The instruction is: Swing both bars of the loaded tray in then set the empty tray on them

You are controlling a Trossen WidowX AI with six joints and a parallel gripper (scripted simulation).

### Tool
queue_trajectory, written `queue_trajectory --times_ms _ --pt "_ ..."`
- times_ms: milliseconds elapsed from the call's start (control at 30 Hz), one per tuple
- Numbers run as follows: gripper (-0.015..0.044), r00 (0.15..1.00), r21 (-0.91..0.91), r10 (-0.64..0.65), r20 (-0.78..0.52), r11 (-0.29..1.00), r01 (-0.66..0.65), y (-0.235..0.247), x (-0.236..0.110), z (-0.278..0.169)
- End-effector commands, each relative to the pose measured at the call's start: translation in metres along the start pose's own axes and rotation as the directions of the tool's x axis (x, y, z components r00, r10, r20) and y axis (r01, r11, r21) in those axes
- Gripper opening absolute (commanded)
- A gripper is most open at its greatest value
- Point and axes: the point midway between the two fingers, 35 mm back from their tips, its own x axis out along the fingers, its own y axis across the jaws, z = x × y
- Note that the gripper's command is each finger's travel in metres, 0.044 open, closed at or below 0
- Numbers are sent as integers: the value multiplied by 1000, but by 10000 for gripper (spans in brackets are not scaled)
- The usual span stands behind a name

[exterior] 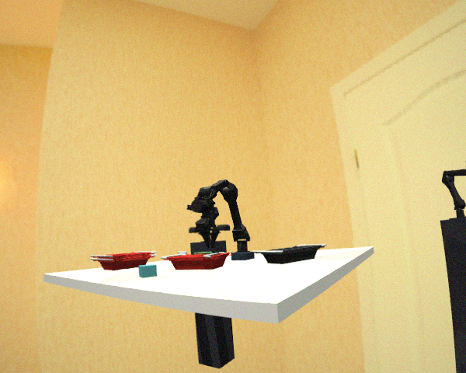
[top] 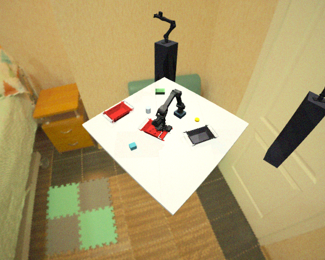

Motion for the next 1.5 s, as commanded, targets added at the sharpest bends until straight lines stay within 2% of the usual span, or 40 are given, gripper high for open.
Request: queue_trajectory --times_ms 0,433,533,700,733,833,967,1067,1133,1200,1300,1467 --pt "85 1000 0 0 -1 1000 0 0 1 0" --pt "85 1000 0 0 -1 1000 0 0 -5 1" --pt "85 1000 0 0 0 1000 0 0 -26 2" --pt "85 1000 0 0 0 1000 0 0 -80 -1" --pt "85 1000 24 0 -7 1000 0 -2 -53 1" --pt "85 1000 300 -2 -7 954 4 -22 -48 4" --pt "85 1000 709 -5 -6 706 8 -59 -41 6" --pt "85 1000 913 -8 -6 409 9 -86 -36 6" --pt "85 1000 984 -9 -6 178 8 -105 -32 4" --pt "85 1000 998 -11 -6 -62 6 -123 -29 2" --pt "85 1000 911 -13 -7 -412 1 -151 -23 -3" --pt "85 1000 692 -15 -7 -722 -6 -180 -17 -11"
